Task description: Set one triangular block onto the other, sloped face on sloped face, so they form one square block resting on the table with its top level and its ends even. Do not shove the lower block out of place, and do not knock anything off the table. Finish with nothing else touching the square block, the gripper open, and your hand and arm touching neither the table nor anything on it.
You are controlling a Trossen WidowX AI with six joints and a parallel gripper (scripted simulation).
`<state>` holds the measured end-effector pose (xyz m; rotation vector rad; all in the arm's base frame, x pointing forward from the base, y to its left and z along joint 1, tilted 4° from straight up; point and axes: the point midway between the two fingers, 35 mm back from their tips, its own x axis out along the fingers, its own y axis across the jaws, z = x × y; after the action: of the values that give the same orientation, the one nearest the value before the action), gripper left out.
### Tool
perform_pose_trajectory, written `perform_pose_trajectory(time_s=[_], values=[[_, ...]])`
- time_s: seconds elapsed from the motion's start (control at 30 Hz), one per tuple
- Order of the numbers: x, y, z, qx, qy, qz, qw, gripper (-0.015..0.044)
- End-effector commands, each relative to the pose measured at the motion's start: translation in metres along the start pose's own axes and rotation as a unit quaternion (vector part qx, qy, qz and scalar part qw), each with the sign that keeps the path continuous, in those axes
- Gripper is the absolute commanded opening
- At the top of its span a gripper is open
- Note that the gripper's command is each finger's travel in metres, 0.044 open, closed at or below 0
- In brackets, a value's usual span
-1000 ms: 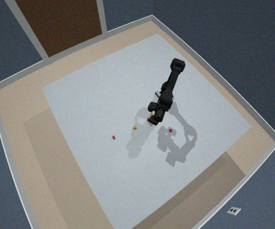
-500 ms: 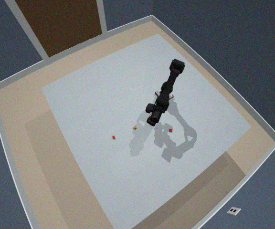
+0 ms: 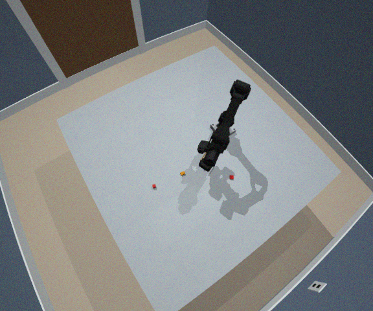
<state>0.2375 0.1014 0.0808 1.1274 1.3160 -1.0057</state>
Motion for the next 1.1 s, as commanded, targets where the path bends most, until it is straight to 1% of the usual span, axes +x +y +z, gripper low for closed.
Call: perform_pose_trajectory(time_s=[0.0,1.07], values=[[0.000,0.000,-0.001,-0.003,0.002,0.001,1.000,0.0000],[0.015,0.000,0.005,-0.004,0.002,0.001,1.000,0.0000]])
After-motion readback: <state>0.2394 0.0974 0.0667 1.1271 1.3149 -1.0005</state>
